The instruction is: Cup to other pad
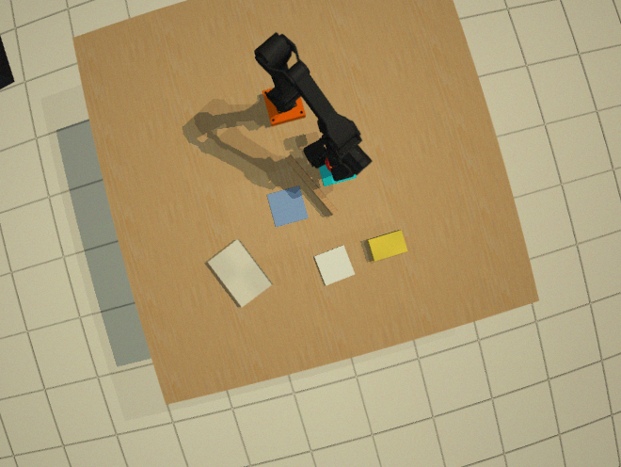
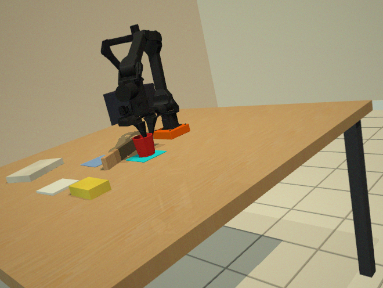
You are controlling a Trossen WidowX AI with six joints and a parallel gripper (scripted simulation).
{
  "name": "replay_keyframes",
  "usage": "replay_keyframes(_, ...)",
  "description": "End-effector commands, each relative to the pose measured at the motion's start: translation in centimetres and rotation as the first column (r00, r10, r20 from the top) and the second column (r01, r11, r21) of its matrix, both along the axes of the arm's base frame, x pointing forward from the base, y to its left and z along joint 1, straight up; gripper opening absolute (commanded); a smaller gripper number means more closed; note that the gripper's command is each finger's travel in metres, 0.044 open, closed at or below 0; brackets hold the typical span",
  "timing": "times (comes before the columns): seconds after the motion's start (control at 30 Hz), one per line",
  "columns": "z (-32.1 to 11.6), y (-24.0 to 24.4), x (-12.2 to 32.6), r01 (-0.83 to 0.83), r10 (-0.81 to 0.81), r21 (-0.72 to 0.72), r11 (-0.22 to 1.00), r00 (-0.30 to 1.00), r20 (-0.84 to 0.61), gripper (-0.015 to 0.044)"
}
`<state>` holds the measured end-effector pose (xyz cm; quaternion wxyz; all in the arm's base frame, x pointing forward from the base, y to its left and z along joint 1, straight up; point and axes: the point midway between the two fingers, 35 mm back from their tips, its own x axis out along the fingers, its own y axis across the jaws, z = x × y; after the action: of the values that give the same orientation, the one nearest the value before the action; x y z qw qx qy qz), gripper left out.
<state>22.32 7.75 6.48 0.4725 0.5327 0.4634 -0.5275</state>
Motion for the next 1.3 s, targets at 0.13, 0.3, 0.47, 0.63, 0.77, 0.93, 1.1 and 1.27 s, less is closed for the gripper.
replay_keyframes(0.13, 1.2, 0.0, 0.1, 0.002, -0.002, 0.004, 1.0, 1.0, 0.006, 0.0128)
replay_keyframes(0.3, 1.8, 0.0, 0.1, 0.002, -0.002, 0.004, 1.0, 1.0, 0.005, 0.0128)
replay_keyframes(0.47, 2.5, 0.0, 0.1, 0.003, -0.003, 0.004, 1.0, 1.0, 0.005, 0.0128)
replay_keyframes(0.63, 3.1, 0.0, 0.0, 0.003, -0.003, 0.005, 1.0, 1.0, 0.004, 0.0128)
replay_keyframes(0.77, 3.5, -0.1, -0.2, 0.004, -0.004, 0.005, 1.0, 1.0, 0.004, 0.0128)
replay_keyframes(0.93, 3.1, -0.1, -0.2, 0.003, -0.003, -0.001, 1.0, 1.0, -0.002, 0.0259)
replay_keyframes(1.1, 3.3, -0.1, -0.1, 0.003, -0.003, -0.001, 1.0, 1.0, -0.002, 0.039)
replay_keyframes(1.27, 4.5, -0.1, -0.1, 0.003, -0.003, 0.001, 1.0, 1.0, -0.001, 0.044)
